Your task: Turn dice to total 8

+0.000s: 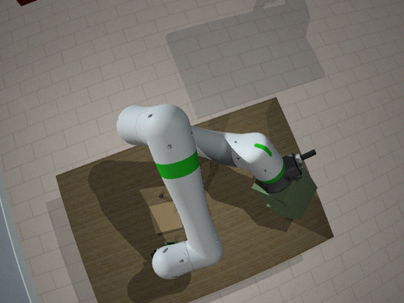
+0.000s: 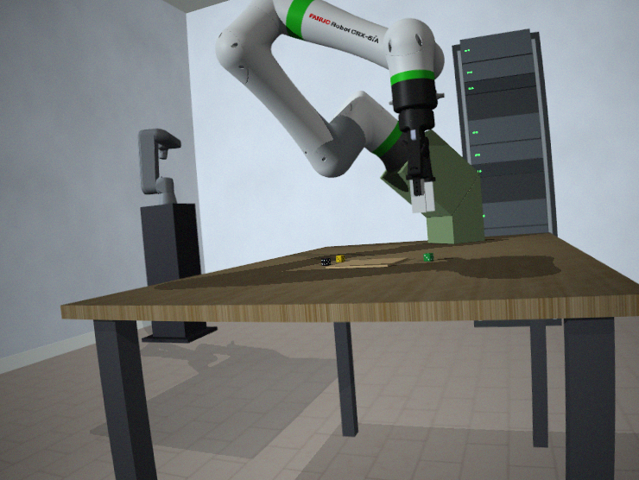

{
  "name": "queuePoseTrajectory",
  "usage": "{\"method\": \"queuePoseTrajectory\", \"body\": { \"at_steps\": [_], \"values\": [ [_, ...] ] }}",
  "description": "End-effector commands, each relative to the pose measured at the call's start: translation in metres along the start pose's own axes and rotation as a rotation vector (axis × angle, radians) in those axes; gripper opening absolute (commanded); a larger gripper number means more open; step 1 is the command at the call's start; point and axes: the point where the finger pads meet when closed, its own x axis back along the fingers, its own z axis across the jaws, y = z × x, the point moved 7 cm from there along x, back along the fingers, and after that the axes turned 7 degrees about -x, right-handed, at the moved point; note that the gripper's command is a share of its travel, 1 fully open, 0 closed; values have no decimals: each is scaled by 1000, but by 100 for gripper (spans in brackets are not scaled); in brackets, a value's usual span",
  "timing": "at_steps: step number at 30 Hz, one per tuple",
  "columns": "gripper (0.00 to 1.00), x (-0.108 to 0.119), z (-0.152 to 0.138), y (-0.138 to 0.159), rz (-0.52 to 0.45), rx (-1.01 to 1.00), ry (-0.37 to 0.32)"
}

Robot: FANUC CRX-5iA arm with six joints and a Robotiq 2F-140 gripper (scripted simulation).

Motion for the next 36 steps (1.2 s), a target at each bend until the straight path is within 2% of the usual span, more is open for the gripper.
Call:
{"method": "queuePoseTrajectory", "body": {
  "at_steps": [1, 10, 21, 22, 36],
  "values": [
    [100, -1, 1, 0, 2, -150, -14],
    [100, -4, 2, 1, 0, -367, -14],
    [100, -4, 2, 1, 0, -413, -14],
    [19, -4, 2, 1, 0, -413, -14],
    [19, -4, 2, 1, 0, -413, -14]
  ]
}}
